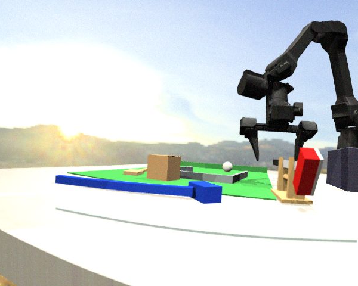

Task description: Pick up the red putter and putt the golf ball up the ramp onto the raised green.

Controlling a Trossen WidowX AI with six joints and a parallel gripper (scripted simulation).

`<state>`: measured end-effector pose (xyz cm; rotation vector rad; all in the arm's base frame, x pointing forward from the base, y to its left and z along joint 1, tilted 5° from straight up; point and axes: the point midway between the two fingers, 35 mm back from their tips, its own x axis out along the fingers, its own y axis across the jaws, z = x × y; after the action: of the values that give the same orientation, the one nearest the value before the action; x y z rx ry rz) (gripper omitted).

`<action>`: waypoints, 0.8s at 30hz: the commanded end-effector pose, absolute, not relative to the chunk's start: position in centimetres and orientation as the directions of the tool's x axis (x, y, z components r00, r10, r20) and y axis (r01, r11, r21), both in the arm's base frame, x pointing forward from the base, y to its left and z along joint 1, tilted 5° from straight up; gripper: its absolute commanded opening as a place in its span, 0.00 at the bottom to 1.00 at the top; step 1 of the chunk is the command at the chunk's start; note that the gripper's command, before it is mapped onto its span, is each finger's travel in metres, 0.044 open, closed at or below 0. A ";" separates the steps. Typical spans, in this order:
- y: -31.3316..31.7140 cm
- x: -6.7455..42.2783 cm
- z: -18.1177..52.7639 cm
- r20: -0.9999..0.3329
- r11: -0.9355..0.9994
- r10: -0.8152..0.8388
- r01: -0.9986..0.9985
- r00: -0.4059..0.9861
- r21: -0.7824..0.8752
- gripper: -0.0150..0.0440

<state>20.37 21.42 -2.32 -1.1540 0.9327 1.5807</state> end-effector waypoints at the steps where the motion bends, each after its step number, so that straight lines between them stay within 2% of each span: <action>1: 21.1 20.0 -3.4 -0.964 -0.277 0.235 -0.959 -0.127 0.059 1.00; 22: 21.0 19.8 -5.8 -0.964 -0.277 0.235 -0.959 -0.127 0.059 1.00; 24: 21.2 20.0 -5.5 -0.963 -0.275 0.239 -0.960 -0.127 0.058 0.91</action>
<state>19.98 21.21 -5.53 -1.1549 0.9413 1.5861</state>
